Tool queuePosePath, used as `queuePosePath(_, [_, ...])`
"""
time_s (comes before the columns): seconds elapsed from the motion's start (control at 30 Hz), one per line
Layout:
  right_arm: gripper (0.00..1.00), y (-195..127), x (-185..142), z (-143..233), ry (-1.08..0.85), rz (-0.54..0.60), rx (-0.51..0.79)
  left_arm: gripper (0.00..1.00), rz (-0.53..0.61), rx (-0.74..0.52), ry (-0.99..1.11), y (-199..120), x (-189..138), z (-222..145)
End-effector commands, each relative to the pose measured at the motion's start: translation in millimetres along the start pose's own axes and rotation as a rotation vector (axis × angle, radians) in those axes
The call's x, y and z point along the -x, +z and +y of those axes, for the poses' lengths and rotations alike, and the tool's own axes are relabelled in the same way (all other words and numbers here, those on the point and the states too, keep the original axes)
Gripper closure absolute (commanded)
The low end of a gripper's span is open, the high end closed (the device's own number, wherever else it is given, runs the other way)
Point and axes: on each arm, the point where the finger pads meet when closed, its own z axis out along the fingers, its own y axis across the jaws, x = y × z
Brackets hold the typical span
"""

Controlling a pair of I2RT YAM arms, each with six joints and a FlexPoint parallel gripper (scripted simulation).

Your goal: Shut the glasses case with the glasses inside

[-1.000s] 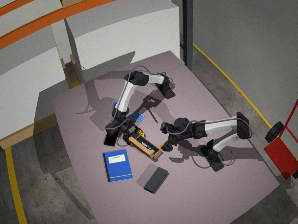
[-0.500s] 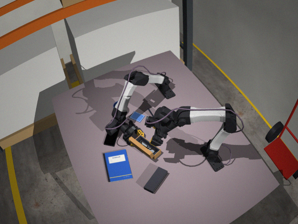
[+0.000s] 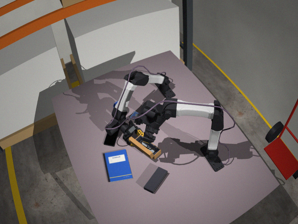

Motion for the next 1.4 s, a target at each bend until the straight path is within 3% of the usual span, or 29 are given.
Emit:
queuePosePath(0.0, [0.51, -2, 9, -4, -0.03, -0.007, -0.01, 0.0, 0.064, 0.012, -0.016, -1, -3, 4])
queuePosePath(0.63, [0.51, -2, 9, -4, -0.03, -0.007, -0.01, 0.0, 0.053, 0.005, -0.007, 2, 1, 2])
queuePosePath(0.77, [0.51, -2, 9, -4, -0.03, -0.007, -0.01, 0.44, 0.074, -0.052, 0.067, 14, -3, -3])
queuePosePath(0.93, [0.51, -2, 9, -4, -0.03, -0.007, -0.01, 0.44, 0.034, -0.217, 0.294, 36, -9, -1])
queuePosePath(1.37, [0.51, -2, 9, -4, -0.03, -0.007, -0.01, 0.44, -0.054, -0.46, 0.474, 76, -55, 34])
